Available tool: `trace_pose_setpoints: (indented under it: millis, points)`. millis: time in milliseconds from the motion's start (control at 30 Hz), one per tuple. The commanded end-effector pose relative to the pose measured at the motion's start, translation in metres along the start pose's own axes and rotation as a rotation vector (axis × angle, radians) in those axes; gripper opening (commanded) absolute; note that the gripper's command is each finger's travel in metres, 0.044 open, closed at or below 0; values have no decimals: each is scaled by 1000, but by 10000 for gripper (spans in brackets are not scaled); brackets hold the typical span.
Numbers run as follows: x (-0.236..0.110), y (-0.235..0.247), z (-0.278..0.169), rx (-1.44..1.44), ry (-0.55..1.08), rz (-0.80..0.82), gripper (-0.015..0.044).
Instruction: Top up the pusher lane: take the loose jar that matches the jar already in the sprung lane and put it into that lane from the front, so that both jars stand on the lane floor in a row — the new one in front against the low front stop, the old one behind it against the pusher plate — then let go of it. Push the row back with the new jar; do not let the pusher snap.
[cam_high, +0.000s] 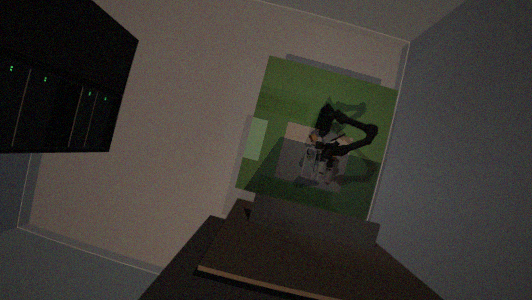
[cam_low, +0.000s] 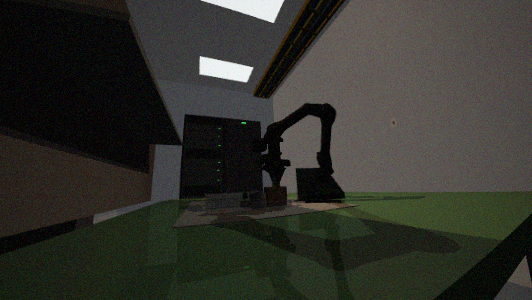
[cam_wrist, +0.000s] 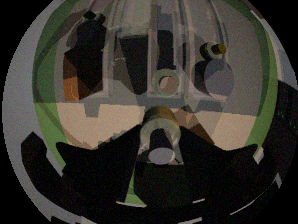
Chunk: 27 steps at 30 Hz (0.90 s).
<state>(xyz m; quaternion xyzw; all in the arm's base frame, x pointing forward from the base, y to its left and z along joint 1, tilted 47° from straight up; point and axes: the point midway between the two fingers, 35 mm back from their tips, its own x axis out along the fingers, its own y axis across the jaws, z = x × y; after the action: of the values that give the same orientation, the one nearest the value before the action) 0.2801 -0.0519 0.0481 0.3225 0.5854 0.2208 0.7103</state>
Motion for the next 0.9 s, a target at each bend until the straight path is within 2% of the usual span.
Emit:
trace_pose_setpoints:
  millis: [0, 300, 867]
  points:
    - [4, -8, -1, -8, 1, -3, 0]
    - [28, -8, 0, -8, 1, -2, 0]
    - [28, -8, 4, -8, 0, -2, 0]
